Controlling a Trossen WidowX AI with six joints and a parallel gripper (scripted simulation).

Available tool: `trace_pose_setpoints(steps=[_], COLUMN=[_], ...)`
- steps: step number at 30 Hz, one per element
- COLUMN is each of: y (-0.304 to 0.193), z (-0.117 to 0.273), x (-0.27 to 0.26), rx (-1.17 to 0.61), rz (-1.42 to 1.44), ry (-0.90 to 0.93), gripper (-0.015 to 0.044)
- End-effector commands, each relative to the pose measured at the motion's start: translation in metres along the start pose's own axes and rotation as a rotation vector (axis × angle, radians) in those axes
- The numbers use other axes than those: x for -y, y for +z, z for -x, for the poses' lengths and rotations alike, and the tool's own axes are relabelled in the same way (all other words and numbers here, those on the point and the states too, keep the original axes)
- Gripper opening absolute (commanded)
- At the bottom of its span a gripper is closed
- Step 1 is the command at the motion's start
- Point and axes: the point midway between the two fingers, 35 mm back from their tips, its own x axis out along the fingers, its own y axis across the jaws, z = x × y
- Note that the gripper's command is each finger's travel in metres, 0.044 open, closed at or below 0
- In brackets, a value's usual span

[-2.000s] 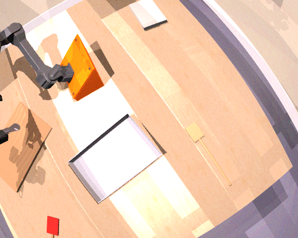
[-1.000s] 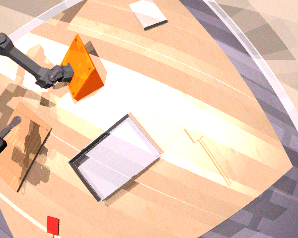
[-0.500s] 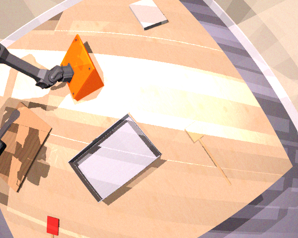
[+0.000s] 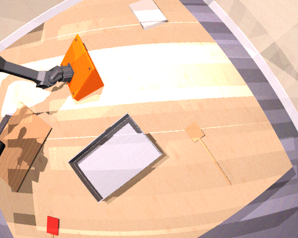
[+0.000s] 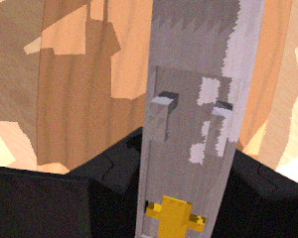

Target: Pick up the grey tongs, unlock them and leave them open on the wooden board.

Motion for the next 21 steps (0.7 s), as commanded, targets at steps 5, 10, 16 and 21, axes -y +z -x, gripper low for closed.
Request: trace_pose_setpoints(steps=[5, 10, 16, 21], y=[-0.002, -0.002, -0.002, -0.002], z=[0.0, 0.0, -0.005, -0.012], x=[0.005, 0.005, 0.003, 0.002], rx=[-0.076, -0.076, -0.081, -0.089], rz=[-0.017, -0.017, -0.02, -0.024], ry=[-0.025, -0.025, -0.022, -0.018], gripper=[-0.015, -0.015, -0.015, -0.015])
